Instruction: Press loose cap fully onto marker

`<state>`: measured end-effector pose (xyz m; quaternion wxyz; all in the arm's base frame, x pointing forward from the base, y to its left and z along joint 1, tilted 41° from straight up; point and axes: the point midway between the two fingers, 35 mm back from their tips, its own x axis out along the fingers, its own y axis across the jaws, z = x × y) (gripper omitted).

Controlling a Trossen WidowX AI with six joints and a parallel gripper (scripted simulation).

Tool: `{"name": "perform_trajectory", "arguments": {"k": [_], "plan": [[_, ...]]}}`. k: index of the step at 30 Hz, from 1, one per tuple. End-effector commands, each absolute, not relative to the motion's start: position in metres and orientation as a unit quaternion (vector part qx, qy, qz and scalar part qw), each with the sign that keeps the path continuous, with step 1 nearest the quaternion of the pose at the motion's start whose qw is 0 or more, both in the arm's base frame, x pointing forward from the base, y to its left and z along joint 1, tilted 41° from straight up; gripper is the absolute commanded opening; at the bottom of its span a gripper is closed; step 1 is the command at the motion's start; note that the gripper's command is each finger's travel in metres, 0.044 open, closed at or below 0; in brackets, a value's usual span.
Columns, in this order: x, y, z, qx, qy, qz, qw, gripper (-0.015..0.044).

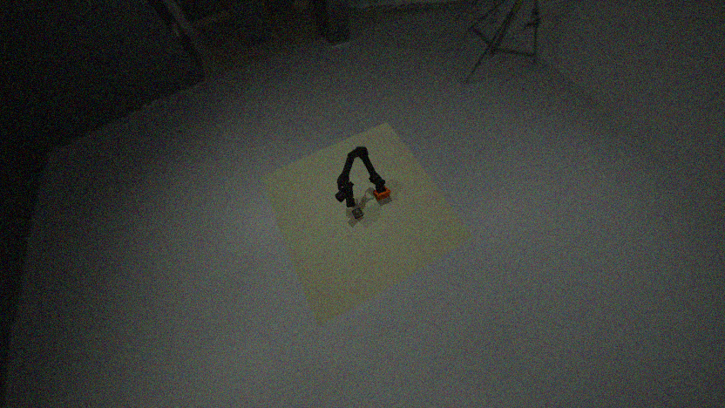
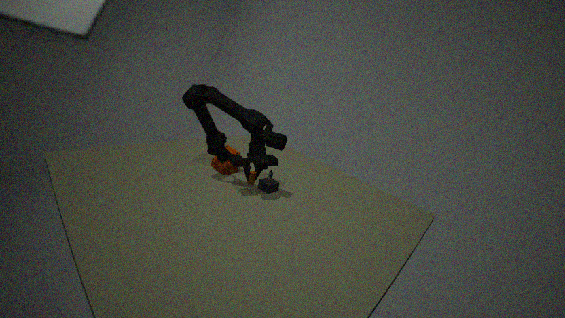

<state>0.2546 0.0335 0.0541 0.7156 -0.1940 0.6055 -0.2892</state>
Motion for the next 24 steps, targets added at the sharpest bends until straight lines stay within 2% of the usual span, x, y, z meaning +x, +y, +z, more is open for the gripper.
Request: {"name": "perform_trajectory", "arguments": {"k": [1,24], "plan": [[0.255,0.040,0.056,-0.189,0.605,-0.289,0.717,0.0000],[0.242,0.123,0.033,-0.186,0.608,-0.284,0.718,0.0000]]}}
